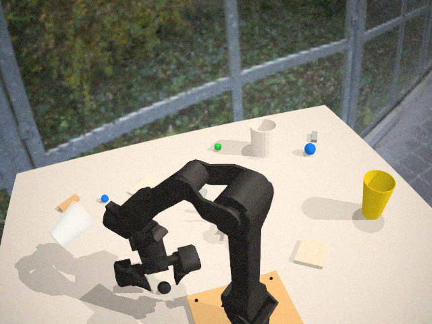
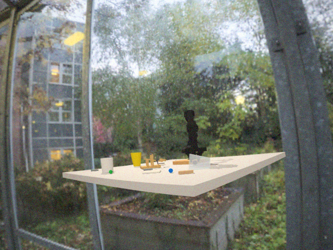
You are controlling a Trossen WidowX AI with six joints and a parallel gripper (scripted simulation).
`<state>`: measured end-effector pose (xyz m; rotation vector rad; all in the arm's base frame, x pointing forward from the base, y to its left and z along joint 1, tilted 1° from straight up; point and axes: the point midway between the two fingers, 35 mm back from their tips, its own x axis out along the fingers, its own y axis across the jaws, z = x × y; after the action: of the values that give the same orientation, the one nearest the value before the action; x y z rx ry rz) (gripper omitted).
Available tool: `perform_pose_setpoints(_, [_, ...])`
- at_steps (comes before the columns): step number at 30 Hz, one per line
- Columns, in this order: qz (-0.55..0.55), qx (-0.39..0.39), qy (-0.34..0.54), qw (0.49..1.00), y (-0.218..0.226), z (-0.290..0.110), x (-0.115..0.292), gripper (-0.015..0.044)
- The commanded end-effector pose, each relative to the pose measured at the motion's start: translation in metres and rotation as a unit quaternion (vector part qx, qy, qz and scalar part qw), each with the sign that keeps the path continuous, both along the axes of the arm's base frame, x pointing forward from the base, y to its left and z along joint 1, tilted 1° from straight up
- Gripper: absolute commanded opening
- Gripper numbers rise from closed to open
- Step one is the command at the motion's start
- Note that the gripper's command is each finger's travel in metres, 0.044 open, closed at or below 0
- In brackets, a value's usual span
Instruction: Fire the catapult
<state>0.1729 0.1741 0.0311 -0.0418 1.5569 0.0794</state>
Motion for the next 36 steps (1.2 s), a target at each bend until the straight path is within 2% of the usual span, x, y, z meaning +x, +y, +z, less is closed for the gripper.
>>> perform_pose_setpoints(1, [-0.002,-0.001,0.003,1.0,-0.001,-0.008,-0.002,0.03])
perform_pose_setpoints(3, [-0.002,-0.001,0.003,1.0,-0.001,-0.009,-0.002,0.03])
perform_pose_setpoints(9, [-0.002,-0.001,0.003,1.0,-0.001,-0.009,-0.002,0.0142])
perform_pose_setpoints(16, [-0.002,-0.001,0.003,1.0,-0.001,-0.009,-0.002,0.0096])
perform_pose_setpoints(20, [-0.002,-0.001,0.003,1.0,0.0,-0.001,-0.001,0.0])
perform_pose_setpoints(36, [-0.002,-0.001,0.002,1.0,-0.003,0.091,0.0,0.0])
